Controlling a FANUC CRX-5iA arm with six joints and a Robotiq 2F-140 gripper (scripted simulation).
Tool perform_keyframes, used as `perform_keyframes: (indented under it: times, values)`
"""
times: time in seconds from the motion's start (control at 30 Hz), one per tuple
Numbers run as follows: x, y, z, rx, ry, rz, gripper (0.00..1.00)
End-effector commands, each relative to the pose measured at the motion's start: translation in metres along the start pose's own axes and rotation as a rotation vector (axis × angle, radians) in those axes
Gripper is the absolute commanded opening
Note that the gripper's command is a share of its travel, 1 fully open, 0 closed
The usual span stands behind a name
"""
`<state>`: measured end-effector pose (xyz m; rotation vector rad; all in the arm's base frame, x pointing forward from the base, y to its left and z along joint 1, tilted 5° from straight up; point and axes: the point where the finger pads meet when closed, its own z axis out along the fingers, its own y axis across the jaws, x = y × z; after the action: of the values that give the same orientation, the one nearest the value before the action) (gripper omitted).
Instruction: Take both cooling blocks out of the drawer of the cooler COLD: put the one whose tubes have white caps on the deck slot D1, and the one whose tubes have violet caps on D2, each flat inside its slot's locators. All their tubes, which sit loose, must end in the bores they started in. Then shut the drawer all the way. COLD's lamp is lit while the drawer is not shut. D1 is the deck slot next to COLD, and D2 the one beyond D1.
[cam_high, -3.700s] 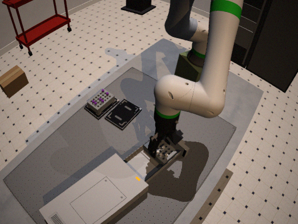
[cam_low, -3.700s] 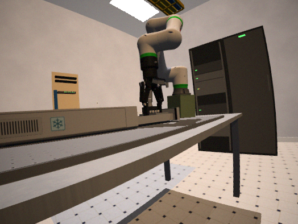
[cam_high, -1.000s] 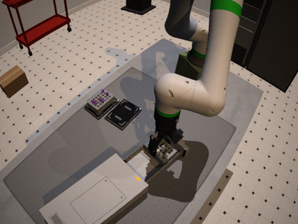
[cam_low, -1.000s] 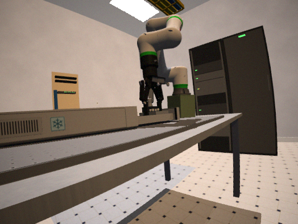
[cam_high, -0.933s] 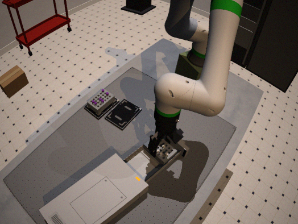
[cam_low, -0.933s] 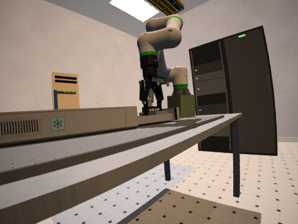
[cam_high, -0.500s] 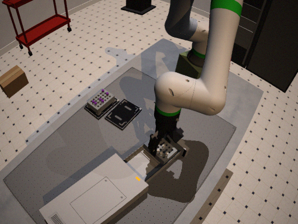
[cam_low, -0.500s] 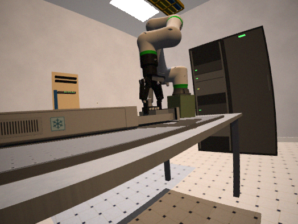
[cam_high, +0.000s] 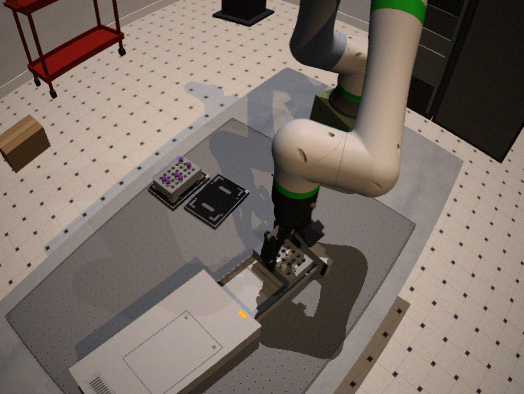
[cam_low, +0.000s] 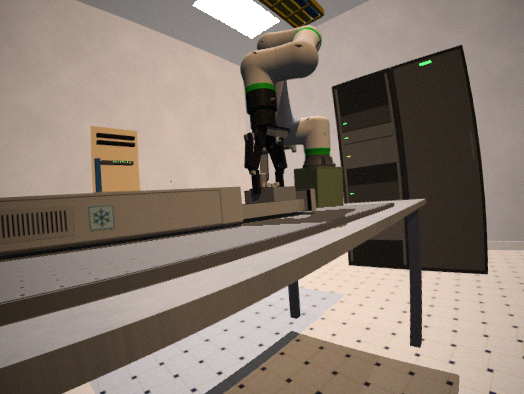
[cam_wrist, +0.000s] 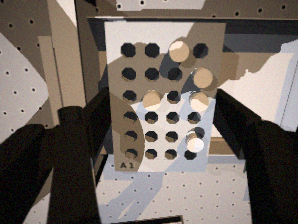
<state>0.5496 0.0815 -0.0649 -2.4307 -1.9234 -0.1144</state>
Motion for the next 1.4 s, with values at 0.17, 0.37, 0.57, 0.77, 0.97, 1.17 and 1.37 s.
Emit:
perform_keyframes:
  times: [0.17,0.37,0.57,0.77,0.97,1.17,1.37]
  values:
    - [0.0,0.001,-0.012,-0.002,0.001,0.0,0.1]
    - [0.0,0.001,-0.018,-0.002,0.001,0.0,0.1]
    - [0.0,0.001,-0.026,-0.002,0.001,0.0,0.1]
    - [0.0,0.001,-0.034,-0.002,0.001,0.0,0.1]
    - [0.0,0.001,-0.039,-0.002,0.001,0.0,0.1]
    - [0.0,0.001,-0.047,-0.002,0.001,0.0,0.1]
    - [0.0,0.001,-0.054,-0.002,0.001,0.0,0.1]
